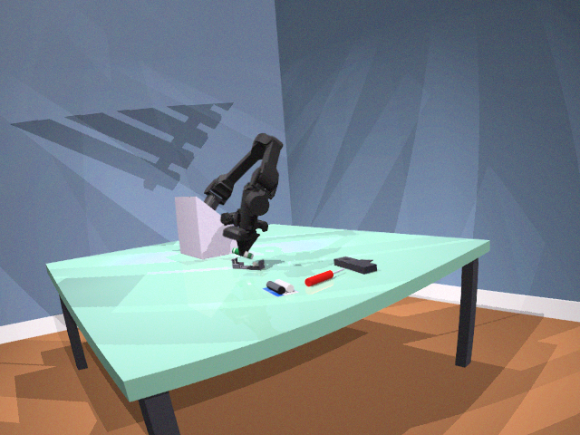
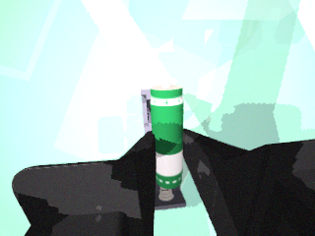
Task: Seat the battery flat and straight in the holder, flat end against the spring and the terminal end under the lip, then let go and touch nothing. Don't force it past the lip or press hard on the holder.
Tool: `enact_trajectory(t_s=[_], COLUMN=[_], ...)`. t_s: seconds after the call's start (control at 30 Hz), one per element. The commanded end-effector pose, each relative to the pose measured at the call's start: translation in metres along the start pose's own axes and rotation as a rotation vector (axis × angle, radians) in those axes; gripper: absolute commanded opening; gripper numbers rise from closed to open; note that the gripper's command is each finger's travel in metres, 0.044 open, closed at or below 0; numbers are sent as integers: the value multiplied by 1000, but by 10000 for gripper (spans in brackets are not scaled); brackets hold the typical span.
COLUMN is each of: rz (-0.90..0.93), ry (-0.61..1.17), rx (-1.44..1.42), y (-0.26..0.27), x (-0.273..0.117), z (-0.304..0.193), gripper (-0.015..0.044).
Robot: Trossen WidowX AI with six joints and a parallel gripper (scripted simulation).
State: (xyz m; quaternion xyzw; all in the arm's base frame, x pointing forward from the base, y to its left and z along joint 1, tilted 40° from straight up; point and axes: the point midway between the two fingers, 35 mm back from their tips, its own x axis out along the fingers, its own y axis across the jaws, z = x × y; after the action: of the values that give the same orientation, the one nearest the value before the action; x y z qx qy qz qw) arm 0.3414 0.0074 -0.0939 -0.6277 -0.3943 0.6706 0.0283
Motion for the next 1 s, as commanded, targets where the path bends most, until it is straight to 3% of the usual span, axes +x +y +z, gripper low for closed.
enact_trajectory(t_s=[0.0, 0.97], rz=[-1, -6], ry=[-28, -216], rx=[3, 5], y=[1, 1], x=[2, 12], z=[-1, -12], gripper=[60, 60])
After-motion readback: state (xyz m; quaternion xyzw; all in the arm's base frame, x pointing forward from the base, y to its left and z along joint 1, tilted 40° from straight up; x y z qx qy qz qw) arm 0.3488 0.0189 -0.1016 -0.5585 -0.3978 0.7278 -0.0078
